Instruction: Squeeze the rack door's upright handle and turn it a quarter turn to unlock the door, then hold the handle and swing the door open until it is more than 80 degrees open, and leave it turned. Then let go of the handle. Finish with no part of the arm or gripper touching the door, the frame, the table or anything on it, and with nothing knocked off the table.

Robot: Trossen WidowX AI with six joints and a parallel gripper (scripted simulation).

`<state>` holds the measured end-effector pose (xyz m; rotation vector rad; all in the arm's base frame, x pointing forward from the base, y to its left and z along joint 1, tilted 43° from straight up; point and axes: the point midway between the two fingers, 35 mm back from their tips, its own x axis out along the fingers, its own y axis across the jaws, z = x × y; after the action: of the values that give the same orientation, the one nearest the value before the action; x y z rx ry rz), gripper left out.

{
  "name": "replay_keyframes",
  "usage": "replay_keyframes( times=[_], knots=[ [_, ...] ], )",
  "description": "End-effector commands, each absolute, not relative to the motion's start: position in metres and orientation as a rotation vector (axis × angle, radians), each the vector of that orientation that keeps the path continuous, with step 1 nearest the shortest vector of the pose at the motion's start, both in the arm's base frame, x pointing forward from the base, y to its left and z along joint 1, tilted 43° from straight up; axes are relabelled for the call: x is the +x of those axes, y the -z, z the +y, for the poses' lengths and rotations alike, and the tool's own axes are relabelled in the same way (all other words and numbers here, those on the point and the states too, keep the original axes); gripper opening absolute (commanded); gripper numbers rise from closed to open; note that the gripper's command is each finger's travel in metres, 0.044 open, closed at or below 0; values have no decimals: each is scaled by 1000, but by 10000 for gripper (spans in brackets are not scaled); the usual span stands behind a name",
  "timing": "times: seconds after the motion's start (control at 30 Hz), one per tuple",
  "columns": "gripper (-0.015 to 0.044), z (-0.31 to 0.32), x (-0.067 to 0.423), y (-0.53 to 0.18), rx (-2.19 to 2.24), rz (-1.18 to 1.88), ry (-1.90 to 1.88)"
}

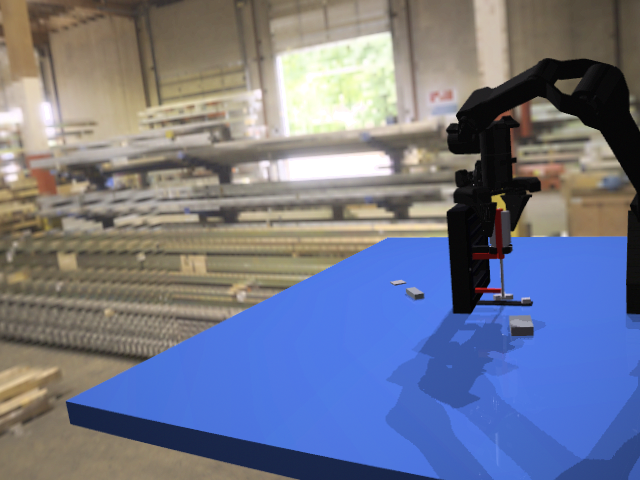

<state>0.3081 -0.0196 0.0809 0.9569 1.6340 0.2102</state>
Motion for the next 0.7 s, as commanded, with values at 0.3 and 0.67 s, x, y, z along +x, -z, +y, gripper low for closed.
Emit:
replay_keyframes(
  times=[0.3,0.67],
  knots=[
    [297,-18,309,-81,1504,1737,428],
    [297,-18,309,-81,1791,1717,833]
  ],
)
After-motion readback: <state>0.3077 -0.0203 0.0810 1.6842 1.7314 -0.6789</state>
